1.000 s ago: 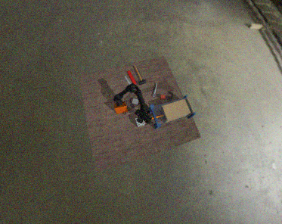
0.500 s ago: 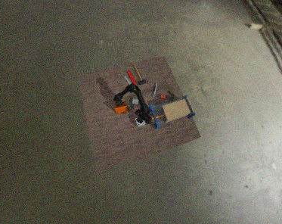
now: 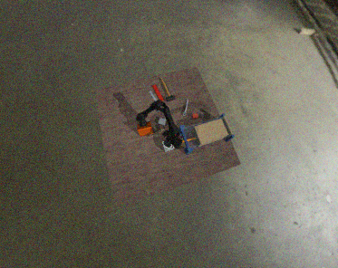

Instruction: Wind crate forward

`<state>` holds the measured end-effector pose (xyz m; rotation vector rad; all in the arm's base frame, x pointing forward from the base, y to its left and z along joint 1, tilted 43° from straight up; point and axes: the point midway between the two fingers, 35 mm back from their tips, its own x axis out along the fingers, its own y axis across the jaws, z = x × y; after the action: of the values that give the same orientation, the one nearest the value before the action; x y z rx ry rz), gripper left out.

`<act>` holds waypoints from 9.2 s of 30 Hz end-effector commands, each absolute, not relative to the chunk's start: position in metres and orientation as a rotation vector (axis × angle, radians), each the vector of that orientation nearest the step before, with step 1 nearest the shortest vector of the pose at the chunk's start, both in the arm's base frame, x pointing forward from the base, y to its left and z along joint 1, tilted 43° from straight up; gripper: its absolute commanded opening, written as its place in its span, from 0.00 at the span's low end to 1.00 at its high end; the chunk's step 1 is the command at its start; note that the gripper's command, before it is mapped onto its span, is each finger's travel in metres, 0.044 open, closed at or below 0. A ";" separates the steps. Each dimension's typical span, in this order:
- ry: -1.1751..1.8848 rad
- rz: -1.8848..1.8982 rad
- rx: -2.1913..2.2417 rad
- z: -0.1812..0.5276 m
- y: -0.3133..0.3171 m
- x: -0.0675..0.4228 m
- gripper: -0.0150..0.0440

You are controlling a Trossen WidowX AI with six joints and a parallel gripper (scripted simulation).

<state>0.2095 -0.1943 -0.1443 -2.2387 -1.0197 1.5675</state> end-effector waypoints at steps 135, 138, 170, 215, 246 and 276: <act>-1.109 1.646 -2.199 -0.045 -0.283 0.195 0.25; -1.109 1.646 -2.198 -0.044 -0.283 0.196 0.25; -2.288 1.888 -2.668 -0.041 -0.252 0.245 0.79; -2.311 1.883 -2.676 -0.088 -0.211 0.254 1.00; -2.317 1.893 -2.679 -0.093 -0.205 0.255 0.30; -2.311 1.880 -2.676 -0.088 -0.192 0.246 0.25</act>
<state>0.2500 -0.1988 -0.0895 -2.6851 -2.3116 1.8993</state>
